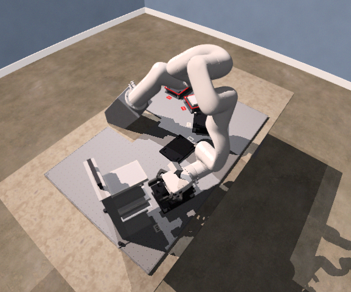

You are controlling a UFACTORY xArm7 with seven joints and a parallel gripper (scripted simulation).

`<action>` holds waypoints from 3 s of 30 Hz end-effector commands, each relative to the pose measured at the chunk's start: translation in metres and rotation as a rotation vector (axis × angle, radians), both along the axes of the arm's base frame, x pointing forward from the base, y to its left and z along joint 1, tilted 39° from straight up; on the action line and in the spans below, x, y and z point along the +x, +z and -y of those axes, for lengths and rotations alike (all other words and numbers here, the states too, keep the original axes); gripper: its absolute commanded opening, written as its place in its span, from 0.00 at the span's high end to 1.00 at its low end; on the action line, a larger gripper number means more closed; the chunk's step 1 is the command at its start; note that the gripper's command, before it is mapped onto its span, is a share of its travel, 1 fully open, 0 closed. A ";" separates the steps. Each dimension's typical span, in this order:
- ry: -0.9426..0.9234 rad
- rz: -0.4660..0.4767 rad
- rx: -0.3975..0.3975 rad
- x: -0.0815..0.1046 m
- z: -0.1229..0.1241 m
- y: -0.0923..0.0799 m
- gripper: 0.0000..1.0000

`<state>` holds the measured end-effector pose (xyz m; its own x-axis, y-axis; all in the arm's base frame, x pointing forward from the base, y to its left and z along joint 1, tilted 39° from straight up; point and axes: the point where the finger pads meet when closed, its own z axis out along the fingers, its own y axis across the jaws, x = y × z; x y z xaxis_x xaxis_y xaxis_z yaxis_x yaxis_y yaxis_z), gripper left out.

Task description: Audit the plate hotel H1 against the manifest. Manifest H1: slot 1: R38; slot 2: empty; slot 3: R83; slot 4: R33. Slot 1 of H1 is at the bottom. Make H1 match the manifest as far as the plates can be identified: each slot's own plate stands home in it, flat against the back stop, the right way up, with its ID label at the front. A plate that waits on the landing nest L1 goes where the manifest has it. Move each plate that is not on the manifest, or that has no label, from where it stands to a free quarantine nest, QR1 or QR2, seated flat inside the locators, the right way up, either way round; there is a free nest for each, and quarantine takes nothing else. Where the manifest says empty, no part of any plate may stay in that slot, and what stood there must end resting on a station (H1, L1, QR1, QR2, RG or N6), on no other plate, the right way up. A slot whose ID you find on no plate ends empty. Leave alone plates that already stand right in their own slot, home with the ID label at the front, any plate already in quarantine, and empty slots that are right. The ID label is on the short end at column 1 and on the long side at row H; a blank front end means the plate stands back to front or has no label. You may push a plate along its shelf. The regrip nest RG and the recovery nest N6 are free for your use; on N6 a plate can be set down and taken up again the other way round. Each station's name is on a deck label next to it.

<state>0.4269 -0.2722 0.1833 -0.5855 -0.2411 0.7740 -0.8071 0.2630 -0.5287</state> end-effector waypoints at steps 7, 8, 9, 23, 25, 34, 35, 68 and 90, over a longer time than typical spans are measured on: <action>-0.002 0.002 -0.002 0.000 0.001 0.001 0.00; -0.002 0.002 -0.002 0.000 0.001 0.001 0.00; -0.002 0.002 -0.002 0.000 0.001 0.001 0.00; -0.002 0.002 -0.002 0.000 -0.001 0.002 0.00; -0.002 0.002 -0.002 0.000 -0.004 0.003 0.00; -0.002 0.002 -0.001 0.001 -0.015 0.007 0.00; -0.002 0.002 -0.001 0.001 -0.016 0.008 0.00; -0.002 0.002 -0.001 -0.007 -0.046 0.031 0.00; -0.002 0.002 -0.001 -0.037 -0.038 0.060 0.00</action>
<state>0.3906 -0.2337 0.2426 -0.5859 -0.2405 0.7739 -0.8068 0.2632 -0.5290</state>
